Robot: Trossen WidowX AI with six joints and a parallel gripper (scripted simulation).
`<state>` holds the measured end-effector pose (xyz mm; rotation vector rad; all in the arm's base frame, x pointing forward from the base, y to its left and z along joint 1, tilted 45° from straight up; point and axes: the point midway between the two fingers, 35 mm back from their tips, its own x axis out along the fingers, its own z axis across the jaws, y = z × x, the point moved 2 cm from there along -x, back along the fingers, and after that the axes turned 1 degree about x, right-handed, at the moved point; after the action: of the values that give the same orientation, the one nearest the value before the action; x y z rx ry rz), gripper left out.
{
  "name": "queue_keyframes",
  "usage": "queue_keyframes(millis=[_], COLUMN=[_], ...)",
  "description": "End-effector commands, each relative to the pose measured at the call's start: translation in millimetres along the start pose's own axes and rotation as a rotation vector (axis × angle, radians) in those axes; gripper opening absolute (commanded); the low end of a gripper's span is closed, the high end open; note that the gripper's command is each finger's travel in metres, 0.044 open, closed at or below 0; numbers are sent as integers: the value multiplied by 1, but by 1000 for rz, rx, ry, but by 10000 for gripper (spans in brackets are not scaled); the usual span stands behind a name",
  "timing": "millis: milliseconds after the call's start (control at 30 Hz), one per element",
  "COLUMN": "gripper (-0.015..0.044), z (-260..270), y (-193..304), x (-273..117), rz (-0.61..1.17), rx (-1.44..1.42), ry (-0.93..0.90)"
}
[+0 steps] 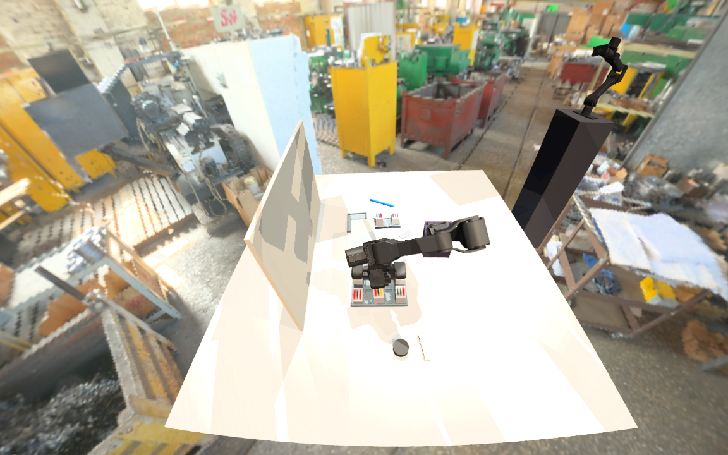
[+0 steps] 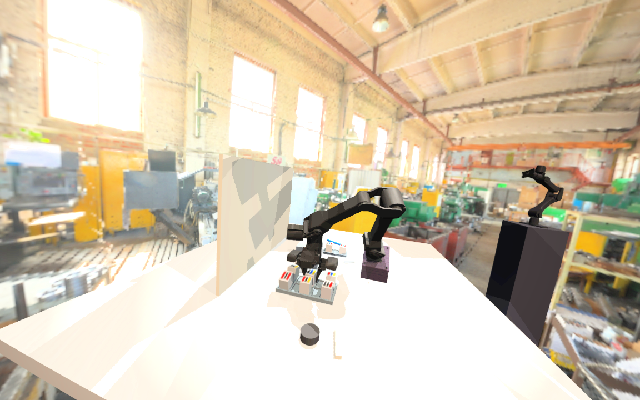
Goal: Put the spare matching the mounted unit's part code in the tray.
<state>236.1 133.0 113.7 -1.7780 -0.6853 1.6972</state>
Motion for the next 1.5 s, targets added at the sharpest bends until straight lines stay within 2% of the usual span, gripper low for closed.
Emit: queue_keyframes(millis=[0, 167, 300, 600, 1100, 1467], gripper=[129, 96, 0, 0, 0, 0], z=[0, 0, 0, -1, 0, 0], y=[0, 0, 0, 0, 1, 1], x=[0, 0, 0, -3, -78, -79], rz=[0, 0, 0, 1, 7, 7], rx=[0, 0, 0, 0, 5, 6], ry=[0, 0, 0, 0, 1, 1])
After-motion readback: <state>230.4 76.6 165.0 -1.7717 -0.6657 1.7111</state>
